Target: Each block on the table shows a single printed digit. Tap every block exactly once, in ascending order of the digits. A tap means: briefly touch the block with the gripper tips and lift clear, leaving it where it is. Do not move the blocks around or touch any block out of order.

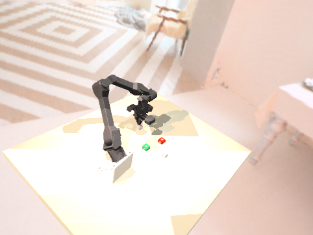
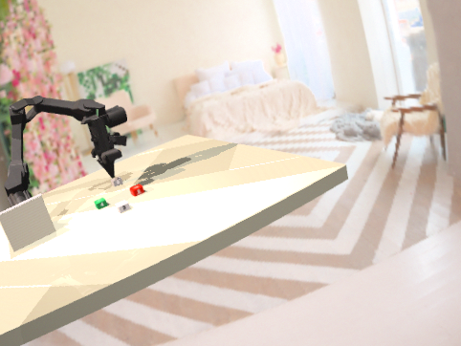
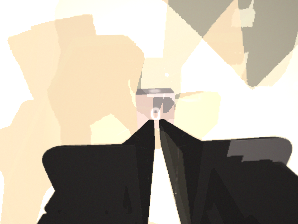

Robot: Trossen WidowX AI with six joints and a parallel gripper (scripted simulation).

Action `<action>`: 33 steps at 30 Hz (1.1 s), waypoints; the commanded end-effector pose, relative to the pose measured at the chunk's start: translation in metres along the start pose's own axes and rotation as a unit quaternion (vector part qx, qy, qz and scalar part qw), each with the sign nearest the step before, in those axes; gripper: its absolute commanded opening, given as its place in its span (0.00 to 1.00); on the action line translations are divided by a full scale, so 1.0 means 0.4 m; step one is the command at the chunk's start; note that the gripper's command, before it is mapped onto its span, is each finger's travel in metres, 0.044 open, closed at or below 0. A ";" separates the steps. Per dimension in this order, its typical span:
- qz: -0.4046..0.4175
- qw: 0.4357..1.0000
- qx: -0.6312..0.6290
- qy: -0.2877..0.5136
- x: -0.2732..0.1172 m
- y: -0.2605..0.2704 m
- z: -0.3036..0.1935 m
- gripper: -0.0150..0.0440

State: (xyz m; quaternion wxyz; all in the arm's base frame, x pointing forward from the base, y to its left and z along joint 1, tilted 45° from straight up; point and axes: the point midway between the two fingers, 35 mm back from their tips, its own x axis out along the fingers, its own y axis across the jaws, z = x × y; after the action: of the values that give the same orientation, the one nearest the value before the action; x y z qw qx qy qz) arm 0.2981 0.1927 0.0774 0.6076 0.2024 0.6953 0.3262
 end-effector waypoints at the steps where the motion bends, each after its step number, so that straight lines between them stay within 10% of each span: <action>1: 0.003 1.000 0.004 0.001 0.018 0.000 -0.001 0.29; 33: -0.001 1.000 0.007 0.000 -0.246 -0.021 0.002 0.29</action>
State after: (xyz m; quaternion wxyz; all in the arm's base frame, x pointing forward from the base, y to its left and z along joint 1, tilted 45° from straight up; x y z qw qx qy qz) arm 0.3160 0.1284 0.1433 0.6069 0.2091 0.6957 0.3224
